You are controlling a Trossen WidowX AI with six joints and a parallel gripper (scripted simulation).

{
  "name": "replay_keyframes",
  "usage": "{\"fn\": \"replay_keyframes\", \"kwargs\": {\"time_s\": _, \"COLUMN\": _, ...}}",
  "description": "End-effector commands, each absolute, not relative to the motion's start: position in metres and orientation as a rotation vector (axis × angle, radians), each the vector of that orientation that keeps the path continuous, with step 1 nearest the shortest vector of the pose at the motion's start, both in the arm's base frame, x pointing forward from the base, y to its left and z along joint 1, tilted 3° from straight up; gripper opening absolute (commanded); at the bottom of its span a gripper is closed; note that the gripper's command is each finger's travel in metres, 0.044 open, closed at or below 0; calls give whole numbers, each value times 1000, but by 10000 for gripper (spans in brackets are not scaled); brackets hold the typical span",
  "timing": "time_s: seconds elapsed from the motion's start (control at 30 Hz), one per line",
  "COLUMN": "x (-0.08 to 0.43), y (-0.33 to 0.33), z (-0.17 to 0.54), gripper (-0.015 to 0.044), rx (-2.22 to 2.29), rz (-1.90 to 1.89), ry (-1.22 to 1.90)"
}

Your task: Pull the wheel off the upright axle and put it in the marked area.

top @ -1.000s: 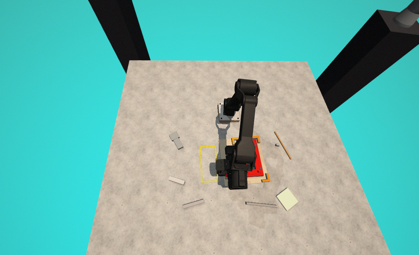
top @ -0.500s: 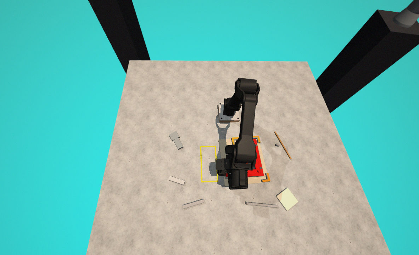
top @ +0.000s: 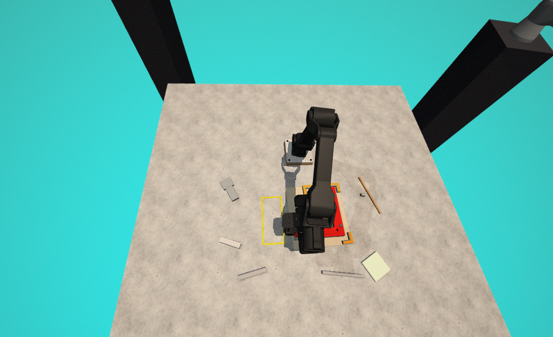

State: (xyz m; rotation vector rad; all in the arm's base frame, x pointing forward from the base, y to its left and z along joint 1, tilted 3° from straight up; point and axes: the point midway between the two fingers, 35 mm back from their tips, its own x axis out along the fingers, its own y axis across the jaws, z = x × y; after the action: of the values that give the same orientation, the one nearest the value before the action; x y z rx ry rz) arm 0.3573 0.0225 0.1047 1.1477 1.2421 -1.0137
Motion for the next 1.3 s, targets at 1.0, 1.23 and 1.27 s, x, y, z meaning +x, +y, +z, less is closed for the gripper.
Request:
{"fn": "replay_keyframes", "kwargs": {"time_s": 1.0, "x": 341, "y": -28, "z": 135, "gripper": 0, "rx": 1143, "rz": -1018, "ry": 1242}}
{"fn": "replay_keyframes", "kwargs": {"time_s": 1.23, "x": 331, "y": -54, "z": 135, "gripper": 0, "rx": 1141, "rz": -1019, "ry": 1241}}
{"fn": "replay_keyframes", "kwargs": {"time_s": 1.27, "x": 329, "y": -58, "z": 135, "gripper": 0, "rx": 1141, "rz": -1019, "ry": 1241}}
